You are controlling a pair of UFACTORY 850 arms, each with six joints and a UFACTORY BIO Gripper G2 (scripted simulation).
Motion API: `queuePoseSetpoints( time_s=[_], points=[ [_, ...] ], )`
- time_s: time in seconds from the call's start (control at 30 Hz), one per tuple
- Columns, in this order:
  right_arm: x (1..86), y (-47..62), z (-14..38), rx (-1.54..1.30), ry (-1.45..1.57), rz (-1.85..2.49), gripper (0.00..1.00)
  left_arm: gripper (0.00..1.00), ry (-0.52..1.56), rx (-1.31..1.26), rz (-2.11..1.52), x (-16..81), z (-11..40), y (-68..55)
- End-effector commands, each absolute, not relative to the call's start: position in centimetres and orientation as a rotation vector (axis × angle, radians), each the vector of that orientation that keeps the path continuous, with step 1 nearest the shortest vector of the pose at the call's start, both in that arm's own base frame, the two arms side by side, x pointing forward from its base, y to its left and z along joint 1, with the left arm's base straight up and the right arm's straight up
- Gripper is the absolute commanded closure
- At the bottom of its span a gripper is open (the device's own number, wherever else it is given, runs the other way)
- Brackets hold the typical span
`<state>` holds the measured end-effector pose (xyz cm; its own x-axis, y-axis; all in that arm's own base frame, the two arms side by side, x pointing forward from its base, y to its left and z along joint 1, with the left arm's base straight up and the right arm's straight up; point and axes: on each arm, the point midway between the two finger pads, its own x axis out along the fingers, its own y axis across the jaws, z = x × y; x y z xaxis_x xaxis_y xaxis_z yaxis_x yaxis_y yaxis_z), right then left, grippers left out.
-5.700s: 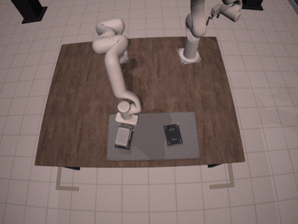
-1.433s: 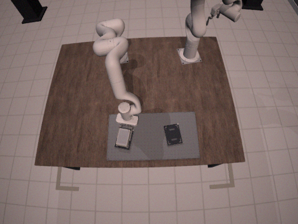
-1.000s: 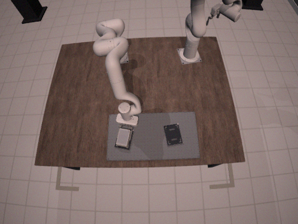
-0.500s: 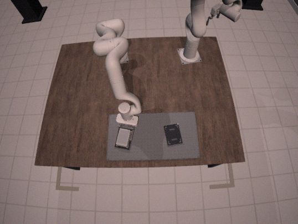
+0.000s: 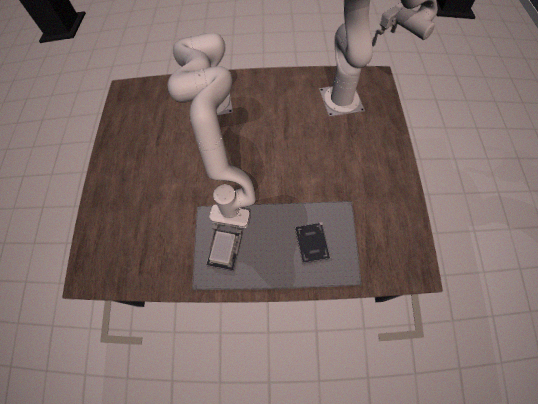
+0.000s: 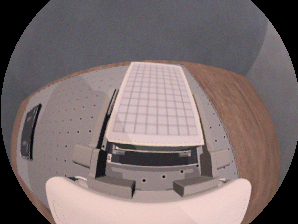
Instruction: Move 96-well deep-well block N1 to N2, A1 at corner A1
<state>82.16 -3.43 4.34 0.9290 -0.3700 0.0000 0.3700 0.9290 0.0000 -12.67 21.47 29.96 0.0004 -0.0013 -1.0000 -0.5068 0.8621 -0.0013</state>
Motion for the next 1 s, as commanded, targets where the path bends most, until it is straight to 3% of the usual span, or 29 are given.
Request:
queuePoseSetpoints(
  time_s=[0.0,0.97],
  points=[
    [82.3,-3.4,4.5,0.001,-0.002,-0.379,0.63,0.00,1.530,-0.417,0.417,-12.7,30.0,21.5],
    [82.2,-3.4,9.6,0.001,-0.002,-0.379,0.63,0.00,1.530,-0.417,0.417,-12.7,30.0,21.5]
  ],
)
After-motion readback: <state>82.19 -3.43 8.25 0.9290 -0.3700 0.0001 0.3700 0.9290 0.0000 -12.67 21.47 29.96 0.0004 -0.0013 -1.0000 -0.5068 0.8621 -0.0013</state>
